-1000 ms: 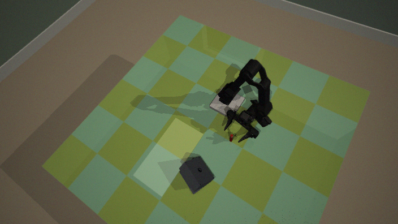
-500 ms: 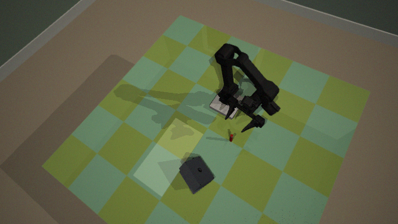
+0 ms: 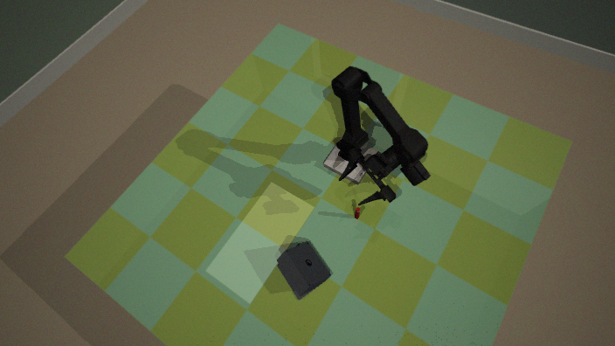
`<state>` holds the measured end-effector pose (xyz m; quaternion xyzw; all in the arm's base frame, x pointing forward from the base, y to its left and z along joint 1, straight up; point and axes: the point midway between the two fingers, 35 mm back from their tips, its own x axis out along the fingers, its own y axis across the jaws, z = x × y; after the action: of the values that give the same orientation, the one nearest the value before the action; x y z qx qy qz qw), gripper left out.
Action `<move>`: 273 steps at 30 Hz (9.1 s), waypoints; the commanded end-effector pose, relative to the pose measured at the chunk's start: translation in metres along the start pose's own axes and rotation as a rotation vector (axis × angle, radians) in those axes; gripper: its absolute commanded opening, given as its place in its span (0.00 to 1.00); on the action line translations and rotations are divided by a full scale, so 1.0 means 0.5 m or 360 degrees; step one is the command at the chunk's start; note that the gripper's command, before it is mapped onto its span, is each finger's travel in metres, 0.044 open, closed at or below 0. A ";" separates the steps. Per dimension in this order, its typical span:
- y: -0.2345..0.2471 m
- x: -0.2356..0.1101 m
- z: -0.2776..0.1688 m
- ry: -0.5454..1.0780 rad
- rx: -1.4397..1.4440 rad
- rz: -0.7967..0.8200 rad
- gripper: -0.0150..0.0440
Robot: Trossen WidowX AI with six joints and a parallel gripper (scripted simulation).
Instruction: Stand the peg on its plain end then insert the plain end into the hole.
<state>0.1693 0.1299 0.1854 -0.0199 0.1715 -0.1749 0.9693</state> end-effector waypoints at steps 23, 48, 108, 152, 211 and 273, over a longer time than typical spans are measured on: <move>-0.009 0.044 -0.099 0.1273 -0.0231 -0.0247 1.00; 0.065 0.056 -0.082 0.1927 -0.0145 0.0338 1.00; 0.082 0.112 -0.231 0.1911 -0.0223 0.0385 0.78; 0.067 0.065 -0.080 0.1914 -0.0226 0.0394 0.25; 0.136 0.225 0.010 0.0836 -0.0599 0.0333 0.25; 0.156 0.386 -0.020 0.0619 -0.0632 0.0256 0.25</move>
<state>0.3588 0.1369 0.1096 -0.1616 0.3851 -0.0634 0.9064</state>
